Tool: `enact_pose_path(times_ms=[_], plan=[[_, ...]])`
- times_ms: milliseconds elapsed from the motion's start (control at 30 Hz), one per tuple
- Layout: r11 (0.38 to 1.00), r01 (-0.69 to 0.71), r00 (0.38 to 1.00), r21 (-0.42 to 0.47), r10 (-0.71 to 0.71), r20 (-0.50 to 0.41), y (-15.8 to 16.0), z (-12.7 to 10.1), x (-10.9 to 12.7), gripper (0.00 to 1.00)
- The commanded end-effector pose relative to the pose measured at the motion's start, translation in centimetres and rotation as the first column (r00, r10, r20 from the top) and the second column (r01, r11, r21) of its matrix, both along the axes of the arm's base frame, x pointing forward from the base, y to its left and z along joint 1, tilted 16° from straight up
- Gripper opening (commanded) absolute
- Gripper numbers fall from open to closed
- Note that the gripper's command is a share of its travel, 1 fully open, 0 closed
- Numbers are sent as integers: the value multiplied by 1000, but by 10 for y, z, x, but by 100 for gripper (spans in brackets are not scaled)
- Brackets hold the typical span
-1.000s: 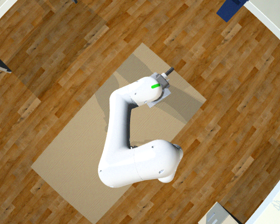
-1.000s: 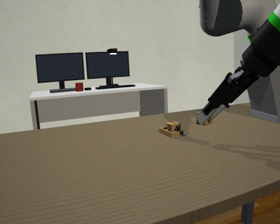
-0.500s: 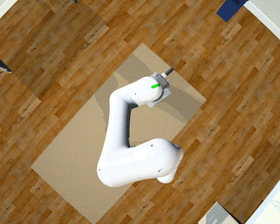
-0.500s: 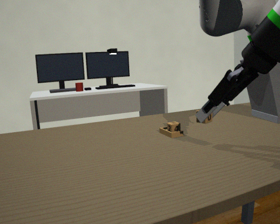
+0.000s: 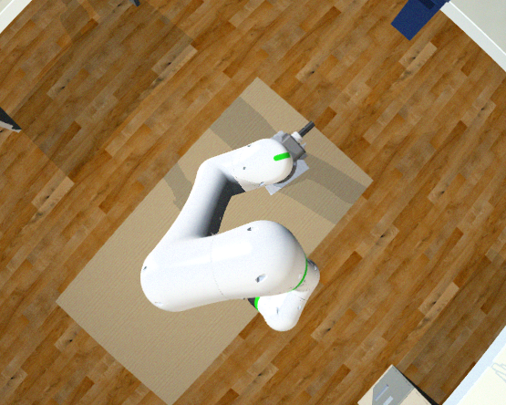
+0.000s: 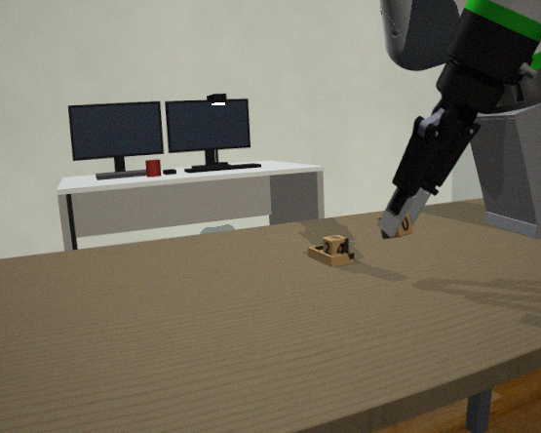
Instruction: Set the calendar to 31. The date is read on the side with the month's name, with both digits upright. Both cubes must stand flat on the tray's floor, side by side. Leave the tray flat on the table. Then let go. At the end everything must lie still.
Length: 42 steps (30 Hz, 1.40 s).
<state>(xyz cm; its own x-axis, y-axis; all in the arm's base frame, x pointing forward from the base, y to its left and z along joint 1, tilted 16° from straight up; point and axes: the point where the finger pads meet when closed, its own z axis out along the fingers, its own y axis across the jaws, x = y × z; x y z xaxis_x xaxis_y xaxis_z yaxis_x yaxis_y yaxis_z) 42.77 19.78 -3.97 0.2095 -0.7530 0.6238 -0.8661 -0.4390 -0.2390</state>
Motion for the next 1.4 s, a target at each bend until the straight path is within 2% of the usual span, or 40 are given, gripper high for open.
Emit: enact_pose_path(times_ms=[0,100,167,367,533,667,733,967,1367], plan=[[1000,-8,1000,29,9,-18,-2,1,0,17],[996,-19,998,88,24,-56,-4,-1,0,17],[996,-19,998,88,24,-56,-4,-1,0,17],[970,-51,990,238,80,-112,-4,3,1,17],[968,-53,990,247,83,-116,-7,4,2,17],[952,-51,982,301,102,-158,-10,2,1,17],[952,-51,982,301,102,-158,-10,2,1,17],[887,-69,964,456,176,-197,-10,5,3,17],[874,-60,958,482,186,-218,-18,5,5,17]])
